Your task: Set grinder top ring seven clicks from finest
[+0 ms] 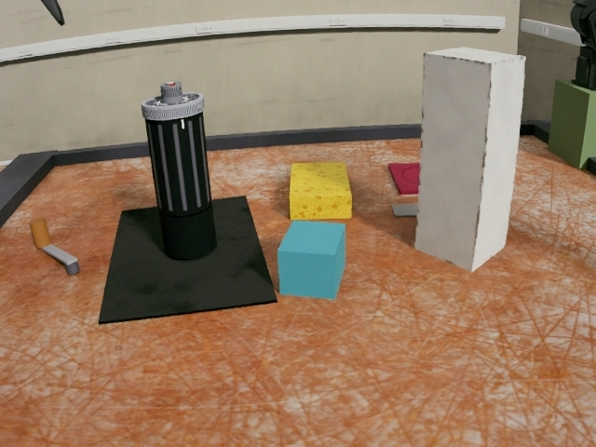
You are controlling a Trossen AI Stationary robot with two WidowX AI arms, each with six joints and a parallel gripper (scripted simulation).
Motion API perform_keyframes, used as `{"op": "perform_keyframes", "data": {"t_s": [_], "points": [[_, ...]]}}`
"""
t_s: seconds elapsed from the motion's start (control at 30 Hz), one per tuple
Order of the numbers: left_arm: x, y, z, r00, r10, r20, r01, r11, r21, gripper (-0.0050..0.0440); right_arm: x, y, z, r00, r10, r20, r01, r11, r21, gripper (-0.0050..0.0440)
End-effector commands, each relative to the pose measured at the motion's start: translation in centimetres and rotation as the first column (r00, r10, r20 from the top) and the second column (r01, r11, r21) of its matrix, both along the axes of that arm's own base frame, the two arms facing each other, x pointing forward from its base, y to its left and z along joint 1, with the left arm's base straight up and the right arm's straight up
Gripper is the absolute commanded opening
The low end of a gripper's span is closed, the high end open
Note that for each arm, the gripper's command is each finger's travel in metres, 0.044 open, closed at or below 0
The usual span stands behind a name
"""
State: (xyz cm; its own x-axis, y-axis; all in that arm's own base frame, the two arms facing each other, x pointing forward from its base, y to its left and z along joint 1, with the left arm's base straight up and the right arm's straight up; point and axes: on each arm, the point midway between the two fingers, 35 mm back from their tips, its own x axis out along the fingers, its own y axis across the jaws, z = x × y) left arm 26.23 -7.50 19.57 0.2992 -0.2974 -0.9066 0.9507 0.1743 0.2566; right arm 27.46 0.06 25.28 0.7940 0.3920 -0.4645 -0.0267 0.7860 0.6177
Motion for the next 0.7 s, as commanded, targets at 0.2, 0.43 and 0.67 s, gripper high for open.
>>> {"op": "perform_keyframes", "data": {"t_s": [0.2, 0.43, 0.67], "points": [[2.4, 2.5, -0.9, 0.955, -0.292, -0.048, 0.296, 0.931, 0.215, 0.04, -5.1, -4.8, 8.1, 0.924, -0.082, 0.373, 0.144, 0.979, -0.141, 0.04], [3.4, 4.3, -2.3, 0.875, -0.461, -0.148, 0.484, 0.824, 0.294, 0.04, -8.6, -5.2, 11.2, 0.848, -0.079, 0.524, 0.267, 0.918, -0.293, 0.04], [3.9, 5.2, -3.1, 0.81, -0.547, -0.212, 0.586, 0.747, 0.315, 0.04, -10.2, -4.7, 12.2, 0.816, -0.057, 0.576, 0.33, 0.863, -0.383, 0.04]]}}
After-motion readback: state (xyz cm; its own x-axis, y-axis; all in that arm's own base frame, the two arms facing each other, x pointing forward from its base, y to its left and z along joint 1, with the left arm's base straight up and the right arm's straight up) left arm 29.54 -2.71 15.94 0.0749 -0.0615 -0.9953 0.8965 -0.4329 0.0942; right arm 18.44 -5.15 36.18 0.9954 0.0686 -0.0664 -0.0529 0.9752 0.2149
